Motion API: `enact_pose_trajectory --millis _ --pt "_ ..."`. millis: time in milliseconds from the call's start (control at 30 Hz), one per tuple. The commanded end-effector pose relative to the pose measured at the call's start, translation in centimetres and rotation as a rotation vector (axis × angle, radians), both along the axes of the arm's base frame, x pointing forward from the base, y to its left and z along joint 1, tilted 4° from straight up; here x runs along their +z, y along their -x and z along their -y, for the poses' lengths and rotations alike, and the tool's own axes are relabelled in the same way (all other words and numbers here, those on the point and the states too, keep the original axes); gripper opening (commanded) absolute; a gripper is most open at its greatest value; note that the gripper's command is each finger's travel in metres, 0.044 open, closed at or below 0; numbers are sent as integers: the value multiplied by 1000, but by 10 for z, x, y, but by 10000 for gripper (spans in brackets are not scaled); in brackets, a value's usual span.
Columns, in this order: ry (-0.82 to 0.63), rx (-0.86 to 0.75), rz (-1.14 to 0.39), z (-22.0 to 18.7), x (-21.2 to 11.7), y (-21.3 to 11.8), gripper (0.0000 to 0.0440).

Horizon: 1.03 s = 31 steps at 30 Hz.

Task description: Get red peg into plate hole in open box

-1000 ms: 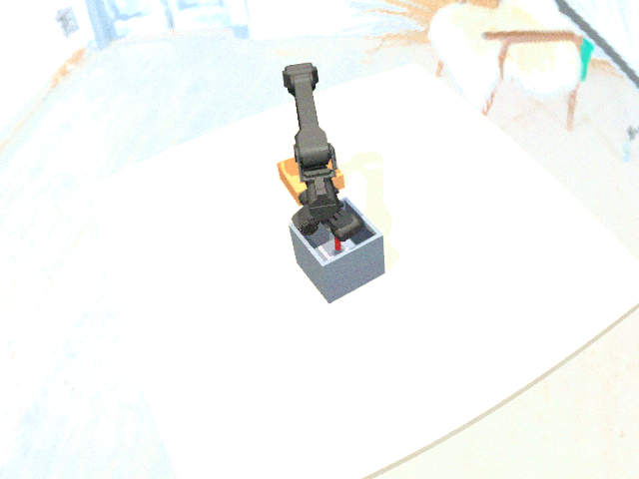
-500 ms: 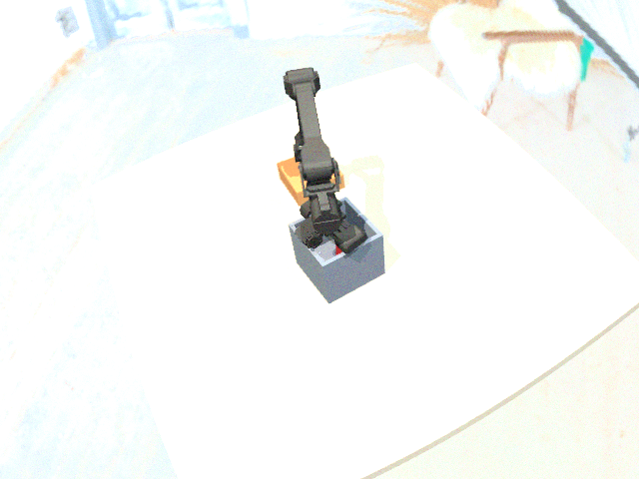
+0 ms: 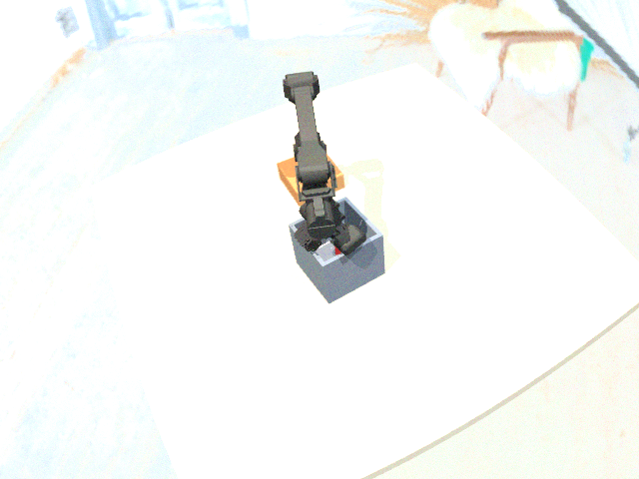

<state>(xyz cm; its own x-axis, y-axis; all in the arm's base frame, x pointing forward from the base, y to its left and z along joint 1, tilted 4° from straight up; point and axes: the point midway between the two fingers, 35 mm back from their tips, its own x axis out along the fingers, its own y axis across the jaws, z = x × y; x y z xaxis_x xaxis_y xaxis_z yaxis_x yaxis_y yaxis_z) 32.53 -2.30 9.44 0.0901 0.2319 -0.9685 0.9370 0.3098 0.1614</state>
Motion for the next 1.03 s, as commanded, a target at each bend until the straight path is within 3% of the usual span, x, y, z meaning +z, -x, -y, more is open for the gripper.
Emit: enact_pose_trajectory --millis 0,667,833,1000 --pt "-37 -7 -3 1 6 -3 196" --pt "-188 -27 112 8 67 -20 271" --pt "-200 -11 143 13 77 -26 238" --pt "-210 13 178 18 81 -33 233"
